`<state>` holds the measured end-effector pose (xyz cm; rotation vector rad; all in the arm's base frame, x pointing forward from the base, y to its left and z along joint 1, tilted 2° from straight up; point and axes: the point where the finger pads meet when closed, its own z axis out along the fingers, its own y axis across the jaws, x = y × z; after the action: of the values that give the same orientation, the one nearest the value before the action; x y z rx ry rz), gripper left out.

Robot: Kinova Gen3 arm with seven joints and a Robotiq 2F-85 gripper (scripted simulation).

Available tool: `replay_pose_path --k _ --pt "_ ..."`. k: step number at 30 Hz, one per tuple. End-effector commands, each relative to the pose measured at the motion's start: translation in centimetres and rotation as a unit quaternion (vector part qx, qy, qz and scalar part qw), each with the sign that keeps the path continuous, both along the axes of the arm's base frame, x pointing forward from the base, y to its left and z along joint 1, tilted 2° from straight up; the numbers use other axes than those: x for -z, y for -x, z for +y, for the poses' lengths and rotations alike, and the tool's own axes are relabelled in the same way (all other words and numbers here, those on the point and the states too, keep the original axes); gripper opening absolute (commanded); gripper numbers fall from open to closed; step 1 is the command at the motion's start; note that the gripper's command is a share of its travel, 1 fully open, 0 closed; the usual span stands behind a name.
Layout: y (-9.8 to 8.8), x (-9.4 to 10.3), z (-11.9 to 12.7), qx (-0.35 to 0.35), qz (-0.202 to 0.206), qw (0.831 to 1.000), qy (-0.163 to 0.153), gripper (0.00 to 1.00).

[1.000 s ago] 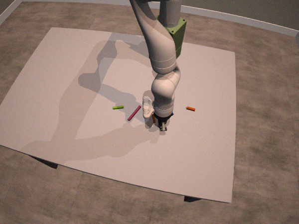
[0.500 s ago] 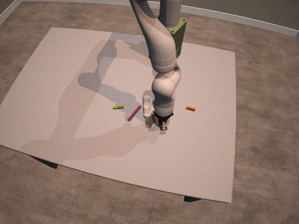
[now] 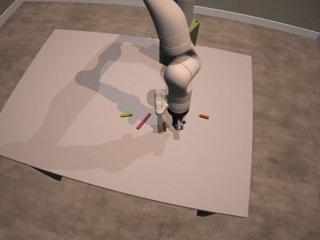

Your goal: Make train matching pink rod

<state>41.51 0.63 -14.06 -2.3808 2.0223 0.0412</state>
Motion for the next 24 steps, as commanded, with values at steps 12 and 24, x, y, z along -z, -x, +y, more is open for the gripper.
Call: replay_pose_path --k 12,24 --pt "-1.14 -2.67 -0.93 0.009 -0.012 1.000 0.001 0.05" --pt "-0.78 -2.61 -0.51 0.034 -0.009 0.999 0.000 0.05"
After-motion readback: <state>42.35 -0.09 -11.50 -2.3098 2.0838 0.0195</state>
